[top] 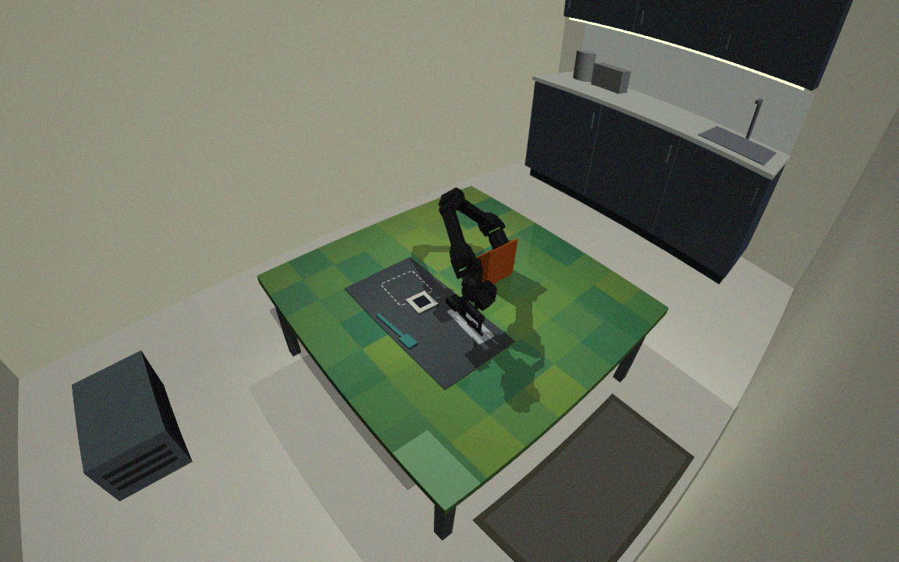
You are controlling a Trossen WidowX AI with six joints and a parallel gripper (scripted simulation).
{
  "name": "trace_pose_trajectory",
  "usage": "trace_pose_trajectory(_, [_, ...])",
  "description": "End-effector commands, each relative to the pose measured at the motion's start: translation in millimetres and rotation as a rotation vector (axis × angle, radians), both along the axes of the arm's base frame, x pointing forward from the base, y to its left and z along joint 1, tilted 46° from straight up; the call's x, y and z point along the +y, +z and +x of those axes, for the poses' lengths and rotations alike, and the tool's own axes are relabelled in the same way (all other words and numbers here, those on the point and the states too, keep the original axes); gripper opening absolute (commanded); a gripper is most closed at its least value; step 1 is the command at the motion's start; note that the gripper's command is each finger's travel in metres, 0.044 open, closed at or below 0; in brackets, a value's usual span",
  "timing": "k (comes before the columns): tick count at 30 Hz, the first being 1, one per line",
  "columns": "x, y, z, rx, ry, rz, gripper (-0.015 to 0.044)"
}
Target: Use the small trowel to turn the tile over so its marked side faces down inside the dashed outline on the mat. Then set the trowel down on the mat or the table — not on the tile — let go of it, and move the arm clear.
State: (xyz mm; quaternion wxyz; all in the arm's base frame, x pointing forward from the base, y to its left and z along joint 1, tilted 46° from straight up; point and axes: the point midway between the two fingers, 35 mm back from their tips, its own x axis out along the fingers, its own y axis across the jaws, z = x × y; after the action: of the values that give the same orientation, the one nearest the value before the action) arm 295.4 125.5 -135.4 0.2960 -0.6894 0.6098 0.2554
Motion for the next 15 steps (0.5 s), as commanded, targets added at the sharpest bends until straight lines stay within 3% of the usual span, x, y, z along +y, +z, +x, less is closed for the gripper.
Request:
trace_pose_trajectory(1, [-3.0, -1.9, -1.7, 0.007, 0.002, -0.008, 0.0223])
trace_pose_trajectory(15, [-3.0, -1.9, -1.7, 0.007, 0.002, -0.008, 0.013])
